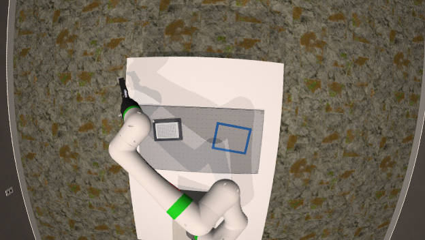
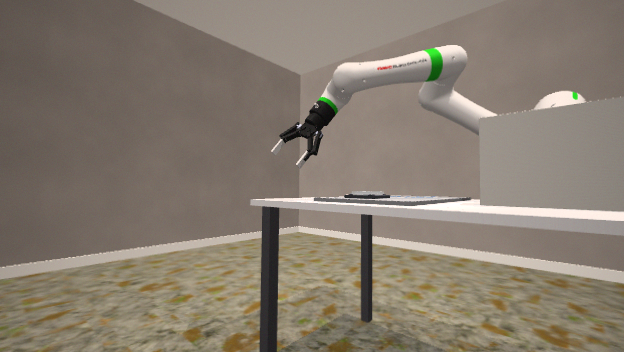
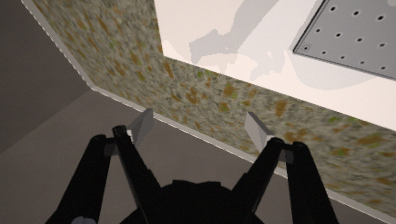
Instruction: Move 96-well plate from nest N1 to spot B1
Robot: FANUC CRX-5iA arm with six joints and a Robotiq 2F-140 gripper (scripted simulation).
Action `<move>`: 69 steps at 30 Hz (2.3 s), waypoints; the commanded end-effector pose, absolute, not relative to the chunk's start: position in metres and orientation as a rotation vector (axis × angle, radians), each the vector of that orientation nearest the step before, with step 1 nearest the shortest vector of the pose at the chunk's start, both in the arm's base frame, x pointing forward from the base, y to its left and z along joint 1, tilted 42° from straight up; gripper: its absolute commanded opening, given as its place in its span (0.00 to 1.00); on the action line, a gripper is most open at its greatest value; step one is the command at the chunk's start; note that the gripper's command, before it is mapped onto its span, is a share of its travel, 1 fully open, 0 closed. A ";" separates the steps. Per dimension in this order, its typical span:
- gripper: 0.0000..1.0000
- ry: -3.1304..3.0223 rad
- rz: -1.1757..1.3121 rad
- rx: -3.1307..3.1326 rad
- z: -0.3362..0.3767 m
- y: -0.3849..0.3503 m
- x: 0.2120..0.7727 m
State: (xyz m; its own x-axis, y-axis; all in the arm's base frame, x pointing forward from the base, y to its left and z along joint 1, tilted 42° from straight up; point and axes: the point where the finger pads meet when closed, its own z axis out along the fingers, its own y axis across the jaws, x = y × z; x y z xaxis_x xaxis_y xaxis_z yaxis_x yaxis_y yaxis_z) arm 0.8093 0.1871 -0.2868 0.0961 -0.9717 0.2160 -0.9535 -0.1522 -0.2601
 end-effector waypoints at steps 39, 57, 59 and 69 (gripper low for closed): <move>1.00 0.537 -0.303 -3.437 -0.258 0.123 0.711; 1.00 -0.348 -0.002 -3.590 -0.239 0.094 0.669; 1.00 -0.462 0.043 -3.587 -0.235 0.089 0.662; 1.00 -1.026 0.286 -3.492 -0.222 0.073 0.639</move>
State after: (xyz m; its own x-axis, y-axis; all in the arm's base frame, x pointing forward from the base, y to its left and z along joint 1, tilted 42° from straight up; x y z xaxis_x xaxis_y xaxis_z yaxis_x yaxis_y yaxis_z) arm 0.6463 0.0779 -0.2266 0.8920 0.3984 -0.2135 0.4518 -0.7722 0.4467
